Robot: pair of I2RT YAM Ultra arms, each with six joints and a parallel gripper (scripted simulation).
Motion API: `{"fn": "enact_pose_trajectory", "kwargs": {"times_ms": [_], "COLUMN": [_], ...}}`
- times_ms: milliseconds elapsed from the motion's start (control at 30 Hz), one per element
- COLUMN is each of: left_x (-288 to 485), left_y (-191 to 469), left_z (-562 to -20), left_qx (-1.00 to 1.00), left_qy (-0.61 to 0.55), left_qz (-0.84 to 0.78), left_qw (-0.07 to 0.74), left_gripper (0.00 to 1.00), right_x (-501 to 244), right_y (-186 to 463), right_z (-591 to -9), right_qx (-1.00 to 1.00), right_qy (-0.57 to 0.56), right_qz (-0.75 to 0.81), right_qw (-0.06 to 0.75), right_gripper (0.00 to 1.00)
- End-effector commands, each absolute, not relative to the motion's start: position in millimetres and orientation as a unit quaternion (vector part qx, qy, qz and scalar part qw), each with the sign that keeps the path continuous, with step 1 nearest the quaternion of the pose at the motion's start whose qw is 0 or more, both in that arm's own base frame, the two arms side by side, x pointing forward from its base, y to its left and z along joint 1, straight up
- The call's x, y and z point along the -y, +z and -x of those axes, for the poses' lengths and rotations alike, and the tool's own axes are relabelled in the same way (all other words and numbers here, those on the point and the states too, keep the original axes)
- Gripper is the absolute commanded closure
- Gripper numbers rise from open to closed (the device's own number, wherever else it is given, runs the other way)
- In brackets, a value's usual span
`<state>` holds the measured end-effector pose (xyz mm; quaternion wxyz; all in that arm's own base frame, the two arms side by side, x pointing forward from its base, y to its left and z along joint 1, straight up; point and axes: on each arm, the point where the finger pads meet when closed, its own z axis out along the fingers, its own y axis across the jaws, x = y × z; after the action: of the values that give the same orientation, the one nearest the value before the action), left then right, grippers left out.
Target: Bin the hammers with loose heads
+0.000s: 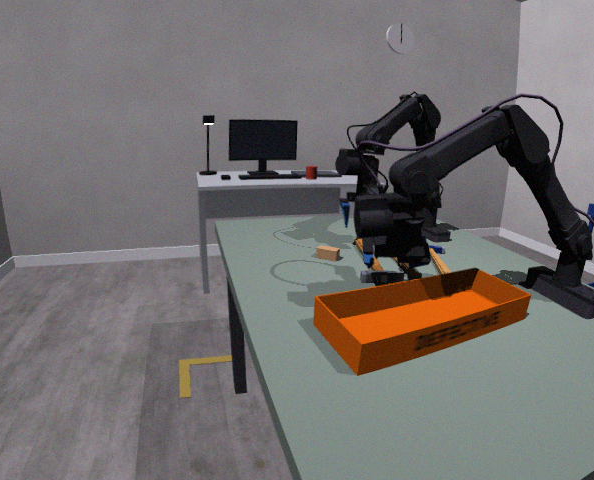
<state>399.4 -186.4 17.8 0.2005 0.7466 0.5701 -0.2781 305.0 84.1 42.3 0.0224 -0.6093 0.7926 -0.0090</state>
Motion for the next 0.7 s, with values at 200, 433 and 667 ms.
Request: {"fn": "enact_pose_trajectory", "kwargs": {"times_ms": [200, 433, 667], "left_x": [190, 190, 190], "left_y": [24, 24, 24], "left_z": [-400, -400, -400], "left_qx": [-0.564, -0.564, -0.564], "left_qy": [-0.285, -0.285, -0.285], "left_qz": [-0.745, -0.745, -0.745], "left_qw": [0.212, 0.212, 0.212], "left_gripper": [0.00, 0.00, 0.00], "right_x": [-81, -93, -129], "right_y": [65, 59, 40], "right_z": [-309, -310, -286], "right_qx": [-0.792, -0.806, -0.797], "right_qy": [-0.006, -0.011, -0.007], "right_qz": [0.610, 0.591, 0.602], "right_qw": [0.014, 0.031, 0.032], "right_gripper": [0.00, 0.45, 0.52]}}
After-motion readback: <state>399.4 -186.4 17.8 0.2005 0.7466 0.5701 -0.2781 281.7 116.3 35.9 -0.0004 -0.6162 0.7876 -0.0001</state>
